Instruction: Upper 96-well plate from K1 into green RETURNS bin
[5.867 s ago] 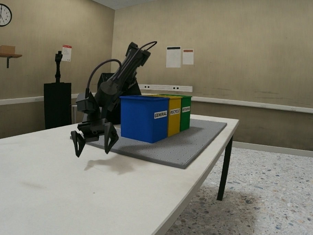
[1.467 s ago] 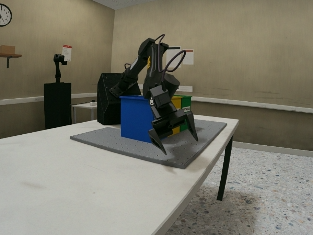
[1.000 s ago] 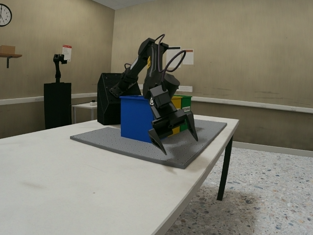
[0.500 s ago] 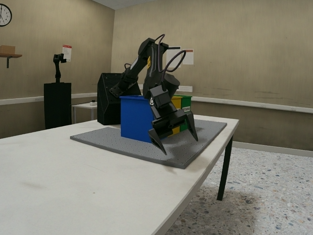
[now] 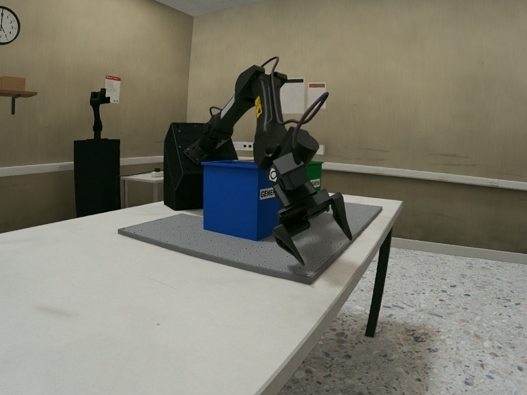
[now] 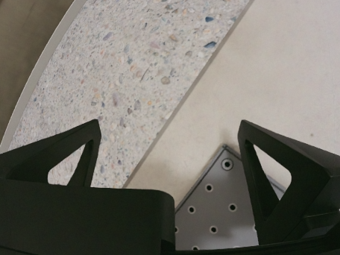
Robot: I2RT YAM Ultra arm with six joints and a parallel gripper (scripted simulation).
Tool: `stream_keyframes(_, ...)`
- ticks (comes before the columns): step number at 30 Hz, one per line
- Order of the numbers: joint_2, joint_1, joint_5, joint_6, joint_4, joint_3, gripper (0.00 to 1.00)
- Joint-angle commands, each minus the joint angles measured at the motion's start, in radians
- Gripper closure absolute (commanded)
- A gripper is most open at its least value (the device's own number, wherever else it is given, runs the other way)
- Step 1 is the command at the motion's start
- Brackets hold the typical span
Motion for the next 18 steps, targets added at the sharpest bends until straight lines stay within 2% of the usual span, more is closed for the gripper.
stream_keyframes(1, -0.055, 0.025, 0.032, -0.012, -0.021, 0.031, 0.0)
stream_keyframes(3, -0.051, 0.049, 0.054, -0.019, -0.005, -0.011, 0.0)
stream_keyframes(4, -0.053, 0.05, 0.036, -0.033, 0.033, -0.022, 0.0)
stream_keyframes(6, -0.053, 0.05, 0.036, -0.033, 0.033, -0.022, 0.0)
stream_keyframes(8, -0.058, 0.034, -0.017, -0.065, 0.082, -0.041, 0.0)
stream_keyframes(14, -0.102, 0.099, 0.036, -0.076, 0.055, -0.007, 0.0)
stream_keyframes(18, -0.102, 0.084, 0.039, -0.081, 0.044, -0.003, 0.0)
